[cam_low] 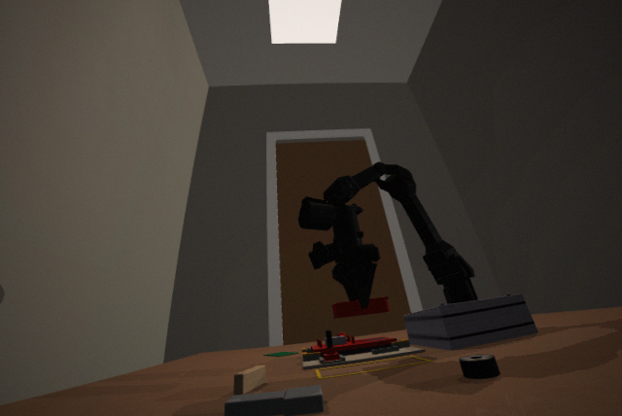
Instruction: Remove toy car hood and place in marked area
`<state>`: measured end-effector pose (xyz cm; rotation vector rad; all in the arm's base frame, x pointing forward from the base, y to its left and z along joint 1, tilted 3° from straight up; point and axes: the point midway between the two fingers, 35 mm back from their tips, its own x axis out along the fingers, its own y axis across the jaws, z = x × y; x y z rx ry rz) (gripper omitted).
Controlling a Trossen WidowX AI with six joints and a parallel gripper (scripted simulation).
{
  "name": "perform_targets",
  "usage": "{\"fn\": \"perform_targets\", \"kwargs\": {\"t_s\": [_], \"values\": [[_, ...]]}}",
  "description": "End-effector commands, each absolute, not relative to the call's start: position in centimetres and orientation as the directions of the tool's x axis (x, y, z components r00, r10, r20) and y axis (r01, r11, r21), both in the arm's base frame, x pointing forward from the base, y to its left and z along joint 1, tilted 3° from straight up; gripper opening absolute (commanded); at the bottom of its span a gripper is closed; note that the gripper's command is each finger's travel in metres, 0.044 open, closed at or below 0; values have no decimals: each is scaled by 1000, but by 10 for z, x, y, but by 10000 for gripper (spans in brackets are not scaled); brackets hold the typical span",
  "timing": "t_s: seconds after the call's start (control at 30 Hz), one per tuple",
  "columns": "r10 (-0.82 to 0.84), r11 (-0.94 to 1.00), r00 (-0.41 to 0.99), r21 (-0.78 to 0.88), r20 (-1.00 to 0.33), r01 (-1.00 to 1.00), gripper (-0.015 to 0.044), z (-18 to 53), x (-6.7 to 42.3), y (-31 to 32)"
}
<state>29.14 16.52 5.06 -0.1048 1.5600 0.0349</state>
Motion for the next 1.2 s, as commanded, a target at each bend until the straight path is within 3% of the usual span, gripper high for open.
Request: {"fn": "perform_targets", "kwargs": {"t_s": [0.0,1.17], "values": [[-42,995,10,-42,-999,-86,0,48,292,165],[-42,995,11,-43,-999,-86,0,27,292,165]]}}
